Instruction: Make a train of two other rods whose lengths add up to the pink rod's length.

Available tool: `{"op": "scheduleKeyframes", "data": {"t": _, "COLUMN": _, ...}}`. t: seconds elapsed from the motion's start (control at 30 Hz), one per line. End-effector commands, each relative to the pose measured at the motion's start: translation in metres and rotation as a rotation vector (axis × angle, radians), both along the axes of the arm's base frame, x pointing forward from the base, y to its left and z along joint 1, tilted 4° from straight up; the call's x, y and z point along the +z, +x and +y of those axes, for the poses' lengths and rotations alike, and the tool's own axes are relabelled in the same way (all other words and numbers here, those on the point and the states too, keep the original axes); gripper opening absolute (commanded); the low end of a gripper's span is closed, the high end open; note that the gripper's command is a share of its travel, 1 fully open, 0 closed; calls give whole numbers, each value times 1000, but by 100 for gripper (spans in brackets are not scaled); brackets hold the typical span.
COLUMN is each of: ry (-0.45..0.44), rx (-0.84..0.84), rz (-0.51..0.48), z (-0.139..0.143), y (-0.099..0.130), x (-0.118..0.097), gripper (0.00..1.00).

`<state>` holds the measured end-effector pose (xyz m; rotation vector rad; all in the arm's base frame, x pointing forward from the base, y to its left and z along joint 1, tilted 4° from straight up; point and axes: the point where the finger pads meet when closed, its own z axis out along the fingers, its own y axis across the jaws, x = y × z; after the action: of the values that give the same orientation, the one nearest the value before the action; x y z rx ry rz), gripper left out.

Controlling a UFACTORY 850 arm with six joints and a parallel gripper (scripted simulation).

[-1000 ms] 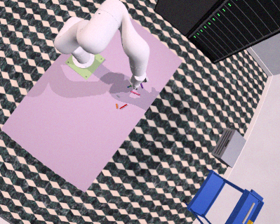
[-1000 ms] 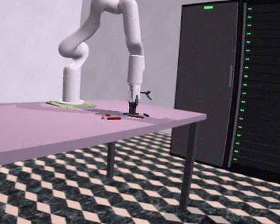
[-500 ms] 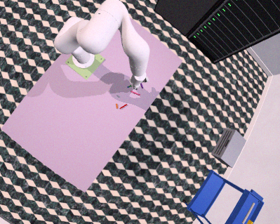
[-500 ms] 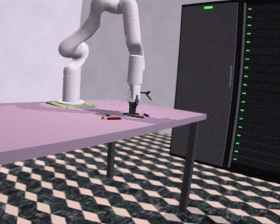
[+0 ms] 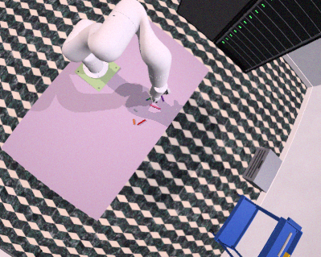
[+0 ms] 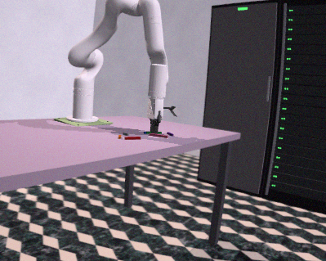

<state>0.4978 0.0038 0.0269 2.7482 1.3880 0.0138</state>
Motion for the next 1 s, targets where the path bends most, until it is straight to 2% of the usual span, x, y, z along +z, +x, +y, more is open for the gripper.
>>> {"op": "scheduleKeyframes", "data": {"t": 0.0, "ry": 0, "rx": 0, "rz": -2, "z": 0, "y": 1, "x": 1, "gripper": 12}}
{"op": "scheduleKeyframes", "data": {"t": 0.03, "ry": 0, "rx": 0, "rz": -2, "z": 0, "y": 1, "x": 1, "gripper": 12}}
{"op": "scheduleKeyframes", "data": {"t": 0.07, "ry": 0, "rx": 0, "rz": -2, "z": 0, "y": 1, "x": 1, "gripper": 16}}
{"op": "scheduleKeyframes", "data": {"t": 0.13, "ry": 0, "rx": 0, "rz": -2, "z": 0, "y": 1, "x": 1, "gripper": 16}}
{"op": "scheduleKeyframes", "data": {"t": 0.17, "ry": 0, "rx": 0, "rz": -2, "z": 0, "y": 1, "x": 1, "gripper": 20}}
{"op": "scheduleKeyframes", "data": {"t": 0.23, "ry": 0, "rx": 0, "rz": -2, "z": 0, "y": 1, "x": 1, "gripper": 20}}
{"op": "scheduleKeyframes", "data": {"t": 0.27, "ry": 0, "rx": 0, "rz": -2, "z": 0, "y": 1, "x": 1, "gripper": 24}}
{"op": "scheduleKeyframes", "data": {"t": 0.7, "ry": 0, "rx": 0, "rz": -2, "z": 0, "y": 1, "x": 1, "gripper": 24}}
{"op": "scheduleKeyframes", "data": {"t": 0.97, "ry": 0, "rx": 0, "rz": -2, "z": 1, "y": 0, "x": 14, "gripper": 24}}
